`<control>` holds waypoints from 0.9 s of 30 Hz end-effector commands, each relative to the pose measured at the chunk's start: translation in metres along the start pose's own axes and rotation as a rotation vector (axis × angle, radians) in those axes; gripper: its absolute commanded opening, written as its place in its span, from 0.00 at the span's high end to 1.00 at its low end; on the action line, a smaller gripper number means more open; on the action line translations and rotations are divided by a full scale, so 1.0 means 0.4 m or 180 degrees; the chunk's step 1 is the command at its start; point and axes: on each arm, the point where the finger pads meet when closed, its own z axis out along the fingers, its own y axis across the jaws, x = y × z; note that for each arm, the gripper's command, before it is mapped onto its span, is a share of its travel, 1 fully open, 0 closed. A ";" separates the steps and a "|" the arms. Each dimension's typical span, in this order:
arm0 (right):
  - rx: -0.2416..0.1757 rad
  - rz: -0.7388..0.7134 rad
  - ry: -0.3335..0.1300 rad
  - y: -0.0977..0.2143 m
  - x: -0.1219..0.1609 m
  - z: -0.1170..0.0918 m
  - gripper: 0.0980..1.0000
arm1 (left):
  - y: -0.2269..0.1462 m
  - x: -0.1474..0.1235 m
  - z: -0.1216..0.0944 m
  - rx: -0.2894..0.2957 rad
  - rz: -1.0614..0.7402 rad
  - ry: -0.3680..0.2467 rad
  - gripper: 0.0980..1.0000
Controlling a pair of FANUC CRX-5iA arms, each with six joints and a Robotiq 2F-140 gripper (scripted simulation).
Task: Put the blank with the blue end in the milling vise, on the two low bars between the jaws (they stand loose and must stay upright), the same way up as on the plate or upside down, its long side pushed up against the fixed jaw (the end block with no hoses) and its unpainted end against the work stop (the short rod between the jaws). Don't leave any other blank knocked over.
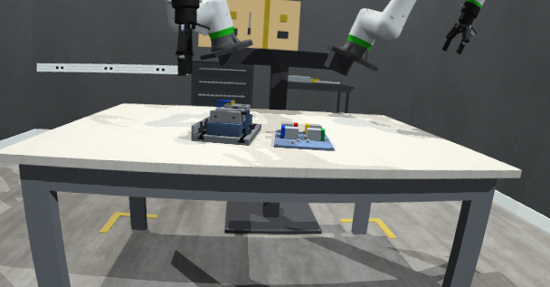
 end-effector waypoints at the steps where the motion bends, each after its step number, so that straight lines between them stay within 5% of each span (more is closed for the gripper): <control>1: -0.0020 0.0152 -0.0063 0.001 0.019 -0.006 0.00 | 0.000 0.000 -0.003 0.0000 0.0000 0.0007 0.00; 27: -0.0032 0.0401 -0.0129 -0.002 0.192 -0.041 0.00 | 0.000 0.000 -0.003 0.0000 0.0000 0.0007 0.00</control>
